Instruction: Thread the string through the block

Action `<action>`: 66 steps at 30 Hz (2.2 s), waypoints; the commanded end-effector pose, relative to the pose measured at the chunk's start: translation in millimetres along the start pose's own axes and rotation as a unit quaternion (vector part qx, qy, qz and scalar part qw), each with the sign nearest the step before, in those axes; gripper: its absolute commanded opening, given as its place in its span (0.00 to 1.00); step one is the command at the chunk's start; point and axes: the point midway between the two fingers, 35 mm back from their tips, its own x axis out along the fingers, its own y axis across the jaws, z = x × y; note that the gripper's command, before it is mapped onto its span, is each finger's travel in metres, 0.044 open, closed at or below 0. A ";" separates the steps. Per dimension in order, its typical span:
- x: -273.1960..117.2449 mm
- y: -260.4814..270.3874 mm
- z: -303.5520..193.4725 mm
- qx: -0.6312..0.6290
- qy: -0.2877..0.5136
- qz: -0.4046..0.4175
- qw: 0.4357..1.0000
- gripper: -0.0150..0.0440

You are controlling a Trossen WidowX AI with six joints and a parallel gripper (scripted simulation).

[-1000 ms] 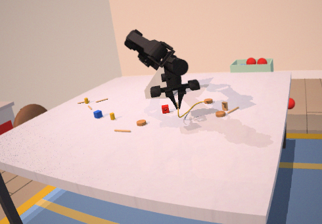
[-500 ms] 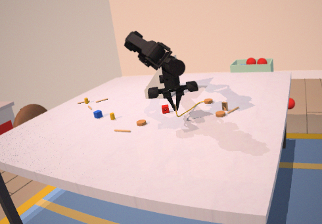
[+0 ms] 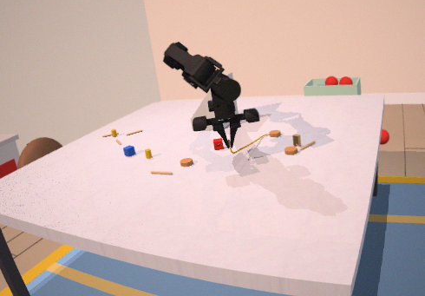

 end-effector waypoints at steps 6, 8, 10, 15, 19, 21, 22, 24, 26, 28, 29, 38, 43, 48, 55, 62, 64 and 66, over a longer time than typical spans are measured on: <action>8.4 7.9 2.0 -0.001 0.001 0.004 1.000 0.25; 10.4 9.5 2.6 -0.001 0.001 0.004 1.000 0.25; 12.4 11.0 3.3 -0.002 0.001 0.004 1.000 0.25; 17.4 14.8 5.1 -0.002 0.001 0.004 1.000 0.25; 21.4 17.8 6.8 -0.002 0.001 0.004 1.000 0.25; 23.4 19.3 7.7 -0.002 0.001 0.004 1.000 0.25; 24.4 20.1 8.1 -0.002 0.001 0.004 1.000 0.25; 26.4 21.6 9.1 -0.002 0.000 0.004 1.000 0.25; 28.3 23.1 10.0 -0.002 0.000 0.004 1.000 0.25; 30.1 24.5 11.0 -0.002 0.000 0.005 1.000 0.25; 31.1 25.2 11.5 -0.002 0.000 0.005 1.000 0.25; 39.4 31.5 16.3 -0.002 0.000 0.005 1.000 0.25; 43.5 34.4 19.0 -0.002 -0.001 0.006 1.000 0.25; 43.7 34.5 19.3 -0.002 -0.002 0.006 1.000 0.25; 43.6 34.4 24.4 -0.002 -0.002 0.006 1.000 0.25; 43.5 34.2 31.6 -0.002 -0.002 0.006 1.000 0.25; 43.5 34.1 33.7 -0.002 -0.002 0.006 1.000 0.25; 43.5 34.1 35.9 -0.002 -0.002 0.006 1.000 0.25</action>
